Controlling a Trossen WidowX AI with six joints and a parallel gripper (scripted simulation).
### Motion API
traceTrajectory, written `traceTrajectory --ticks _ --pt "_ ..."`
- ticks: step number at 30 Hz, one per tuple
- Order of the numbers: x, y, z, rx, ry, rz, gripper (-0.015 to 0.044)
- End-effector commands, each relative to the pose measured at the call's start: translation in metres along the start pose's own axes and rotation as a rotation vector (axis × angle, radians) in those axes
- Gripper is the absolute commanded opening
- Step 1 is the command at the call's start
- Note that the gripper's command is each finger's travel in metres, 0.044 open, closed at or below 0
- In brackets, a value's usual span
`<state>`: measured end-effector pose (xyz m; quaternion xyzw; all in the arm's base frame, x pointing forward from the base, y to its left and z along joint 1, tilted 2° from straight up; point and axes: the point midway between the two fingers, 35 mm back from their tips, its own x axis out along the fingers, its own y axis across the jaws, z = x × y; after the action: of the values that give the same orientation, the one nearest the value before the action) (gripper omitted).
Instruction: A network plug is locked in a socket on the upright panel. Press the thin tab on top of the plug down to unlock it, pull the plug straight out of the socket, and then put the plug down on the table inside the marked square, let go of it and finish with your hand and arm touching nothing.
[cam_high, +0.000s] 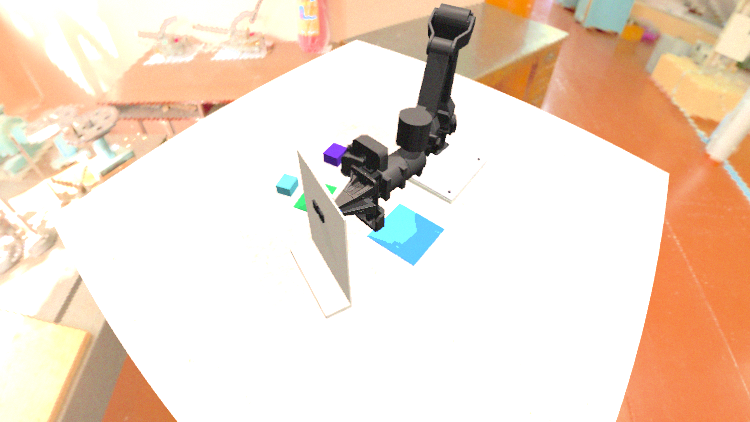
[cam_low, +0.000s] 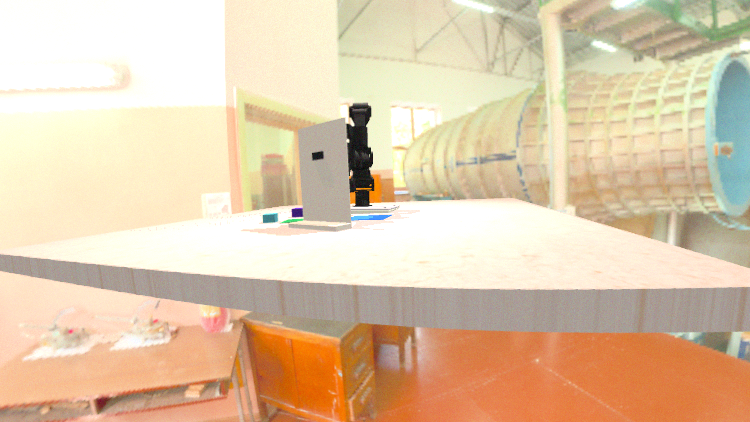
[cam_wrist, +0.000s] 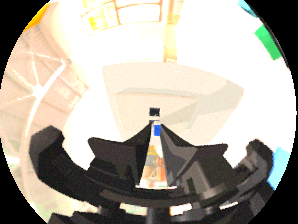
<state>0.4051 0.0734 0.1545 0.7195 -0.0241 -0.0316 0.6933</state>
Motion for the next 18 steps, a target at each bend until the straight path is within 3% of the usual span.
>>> traceTrajectory --ticks 1,6,18 --pt "0.0005 -0.0002 -0.0007 -0.004 0.004 -0.001 0.0029" --pt "0.0005 -0.0002 -0.0007 -0.004 0.004 -0.001 0.0000" --pt "-0.0053 -0.0003 -0.0018 -0.004 0.004 -0.001 0.0000"
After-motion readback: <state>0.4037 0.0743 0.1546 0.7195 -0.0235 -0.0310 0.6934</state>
